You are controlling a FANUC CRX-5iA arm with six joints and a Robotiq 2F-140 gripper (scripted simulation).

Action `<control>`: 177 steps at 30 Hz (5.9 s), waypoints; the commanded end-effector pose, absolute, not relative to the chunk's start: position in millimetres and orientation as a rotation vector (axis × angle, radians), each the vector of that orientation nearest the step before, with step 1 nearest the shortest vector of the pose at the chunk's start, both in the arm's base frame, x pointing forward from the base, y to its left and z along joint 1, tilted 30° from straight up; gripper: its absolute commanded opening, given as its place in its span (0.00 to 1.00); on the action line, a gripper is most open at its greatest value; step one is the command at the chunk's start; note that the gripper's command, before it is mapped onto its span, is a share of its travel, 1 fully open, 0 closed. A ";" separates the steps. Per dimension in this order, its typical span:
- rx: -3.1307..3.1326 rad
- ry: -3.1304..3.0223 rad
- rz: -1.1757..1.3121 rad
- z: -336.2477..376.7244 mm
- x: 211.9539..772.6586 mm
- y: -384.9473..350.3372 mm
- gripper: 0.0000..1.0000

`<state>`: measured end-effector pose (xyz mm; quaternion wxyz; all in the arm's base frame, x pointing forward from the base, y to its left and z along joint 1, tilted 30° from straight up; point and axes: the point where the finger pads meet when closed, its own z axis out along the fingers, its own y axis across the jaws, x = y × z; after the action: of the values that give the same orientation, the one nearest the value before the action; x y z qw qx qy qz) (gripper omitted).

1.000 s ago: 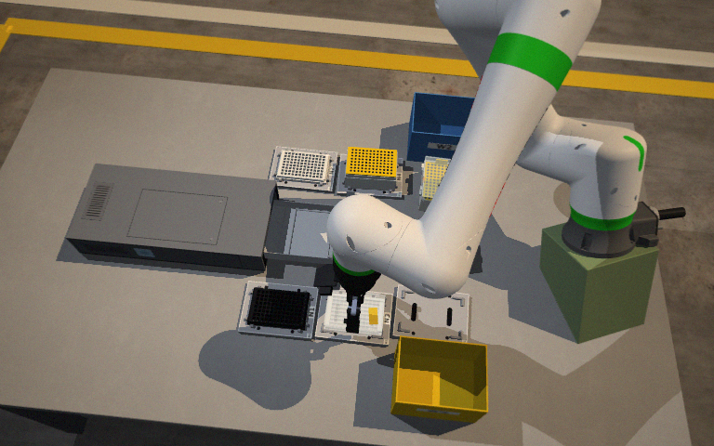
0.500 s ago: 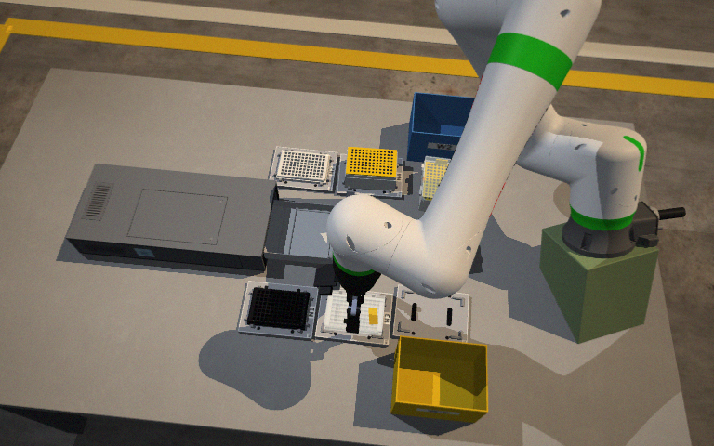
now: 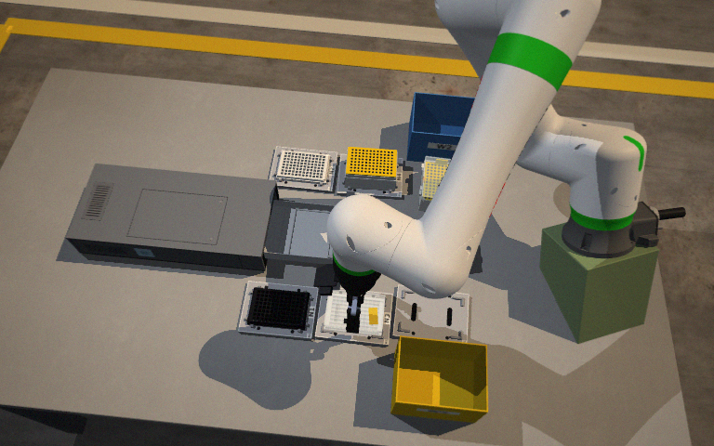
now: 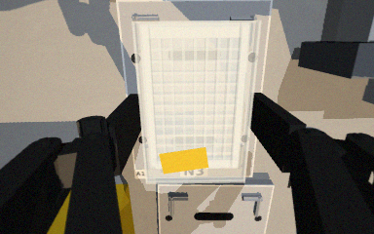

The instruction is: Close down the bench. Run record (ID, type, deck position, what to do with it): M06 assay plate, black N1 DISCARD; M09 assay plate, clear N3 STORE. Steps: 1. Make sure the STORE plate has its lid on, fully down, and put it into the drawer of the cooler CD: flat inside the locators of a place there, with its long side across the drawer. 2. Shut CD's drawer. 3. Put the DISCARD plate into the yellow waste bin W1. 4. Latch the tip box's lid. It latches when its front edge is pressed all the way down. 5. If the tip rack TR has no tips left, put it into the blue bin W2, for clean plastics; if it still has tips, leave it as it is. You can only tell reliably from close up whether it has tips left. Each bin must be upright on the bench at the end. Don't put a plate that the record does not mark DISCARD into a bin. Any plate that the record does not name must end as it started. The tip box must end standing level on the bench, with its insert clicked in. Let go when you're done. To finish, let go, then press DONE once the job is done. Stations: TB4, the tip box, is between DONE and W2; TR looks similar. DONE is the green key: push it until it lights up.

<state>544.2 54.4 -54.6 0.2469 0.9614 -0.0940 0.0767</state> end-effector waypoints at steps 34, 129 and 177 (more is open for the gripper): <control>2.623 -0.256 0.211 -59.5 545.5 52.1 0.10; 2.623 -0.256 0.211 -67.0 546.3 47.8 0.70; 2.623 -0.256 0.211 -32.4 542.2 67.3 0.70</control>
<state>541.9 65.6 -34.9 0.2468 0.9614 -0.0939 0.0768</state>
